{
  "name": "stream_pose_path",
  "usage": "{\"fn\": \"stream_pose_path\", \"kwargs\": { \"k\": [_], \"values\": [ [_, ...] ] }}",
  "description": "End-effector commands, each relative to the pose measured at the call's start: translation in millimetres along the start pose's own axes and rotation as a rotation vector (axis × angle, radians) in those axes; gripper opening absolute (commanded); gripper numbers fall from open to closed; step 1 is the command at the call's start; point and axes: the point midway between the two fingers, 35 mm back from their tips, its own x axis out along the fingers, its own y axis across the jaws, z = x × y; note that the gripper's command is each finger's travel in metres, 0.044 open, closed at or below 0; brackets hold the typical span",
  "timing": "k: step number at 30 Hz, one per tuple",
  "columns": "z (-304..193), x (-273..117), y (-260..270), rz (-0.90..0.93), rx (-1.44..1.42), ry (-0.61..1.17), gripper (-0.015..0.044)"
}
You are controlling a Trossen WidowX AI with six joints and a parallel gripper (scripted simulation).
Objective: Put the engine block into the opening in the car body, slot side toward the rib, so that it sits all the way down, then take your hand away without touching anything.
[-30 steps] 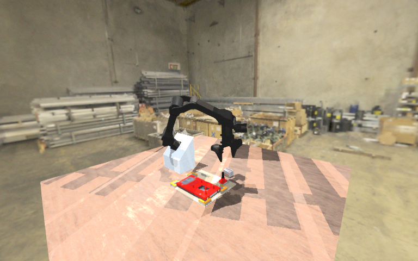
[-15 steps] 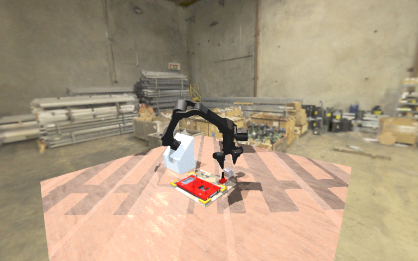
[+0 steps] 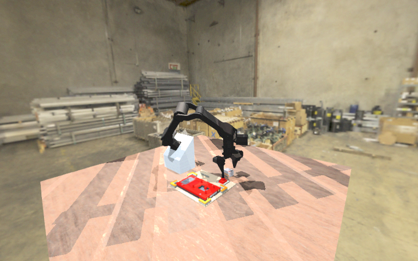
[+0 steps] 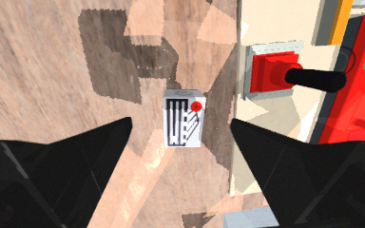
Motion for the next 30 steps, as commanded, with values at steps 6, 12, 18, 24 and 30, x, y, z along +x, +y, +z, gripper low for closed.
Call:
{"fn": "stream_pose_path", "kwargs": {
  "k": [6,12,18,24,30],
  "values": [
    [-1,8,-1,-0.004,-0.004,-0.002,0.0387],
    [-1,8,-1,-0.004,-0.004,-0.002,0.023],
    [-1,8,-1,-0.004,-0.004,-0.002,0.0131],
    [-1,8,-1,-0.003,-0.004,-0.002,0.0052],
    [2,-8,1,0.0,-0.004,-0.002,0.0]
  ]
}}
